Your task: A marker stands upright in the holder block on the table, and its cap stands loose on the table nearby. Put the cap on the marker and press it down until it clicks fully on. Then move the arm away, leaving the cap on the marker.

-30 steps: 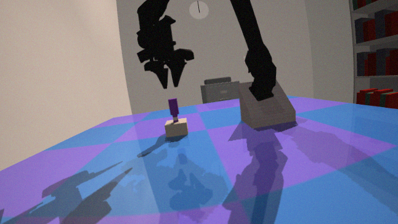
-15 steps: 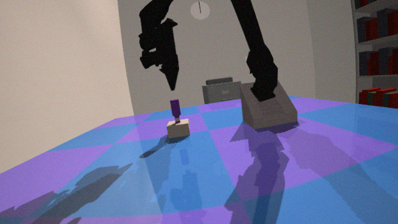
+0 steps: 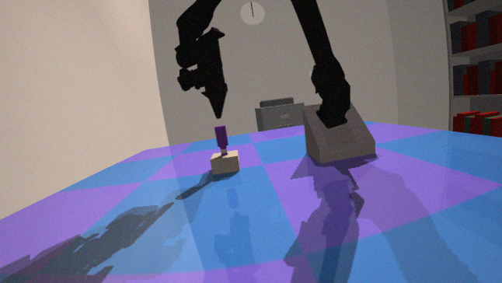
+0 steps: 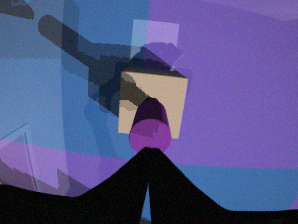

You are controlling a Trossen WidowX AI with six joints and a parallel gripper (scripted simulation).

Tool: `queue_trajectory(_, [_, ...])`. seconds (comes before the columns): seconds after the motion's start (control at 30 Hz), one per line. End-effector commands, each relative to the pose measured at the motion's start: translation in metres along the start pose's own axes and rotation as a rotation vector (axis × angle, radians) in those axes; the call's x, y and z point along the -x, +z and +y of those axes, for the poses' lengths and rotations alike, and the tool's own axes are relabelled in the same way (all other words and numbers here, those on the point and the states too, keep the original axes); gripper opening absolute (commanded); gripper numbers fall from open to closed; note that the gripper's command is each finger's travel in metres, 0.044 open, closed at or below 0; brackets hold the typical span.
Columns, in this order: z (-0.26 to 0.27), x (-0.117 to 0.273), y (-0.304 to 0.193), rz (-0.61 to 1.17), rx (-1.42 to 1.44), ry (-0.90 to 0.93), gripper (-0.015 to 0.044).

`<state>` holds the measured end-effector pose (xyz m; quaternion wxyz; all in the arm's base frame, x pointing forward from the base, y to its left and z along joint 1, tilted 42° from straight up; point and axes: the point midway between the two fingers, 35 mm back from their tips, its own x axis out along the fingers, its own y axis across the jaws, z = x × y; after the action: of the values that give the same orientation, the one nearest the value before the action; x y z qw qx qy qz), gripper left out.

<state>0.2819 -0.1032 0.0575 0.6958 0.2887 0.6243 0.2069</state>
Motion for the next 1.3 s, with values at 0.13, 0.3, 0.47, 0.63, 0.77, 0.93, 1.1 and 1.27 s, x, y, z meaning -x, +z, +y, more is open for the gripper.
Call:
queue_trajectory(0.13, [0.001, -0.011, 0.000, -0.003, -0.002, 0.003, 0.0000])
queue_trajectory(0.3, [0.001, -0.018, 0.001, -0.003, -0.002, 0.003, 0.0000])
queue_trajectory(0.47, [0.001, -0.025, 0.001, -0.003, -0.002, 0.003, 0.0000])
queue_trajectory(0.63, [0.000, -0.025, 0.002, -0.007, 0.001, -0.002, 0.0000])
queue_trajectory(0.77, [0.000, -0.025, 0.002, -0.007, 0.001, -0.002, 0.0000])
queue_trajectory(0.93, [-0.003, 0.009, 0.004, -0.008, -0.014, -0.014, 0.0000])
queue_trajectory(1.1, [-0.001, 0.063, 0.001, -0.003, -0.003, -0.005, 0.0000])
queue_trajectory(1.27, [-0.001, 0.064, 0.001, -0.003, -0.002, -0.004, 0.0053])
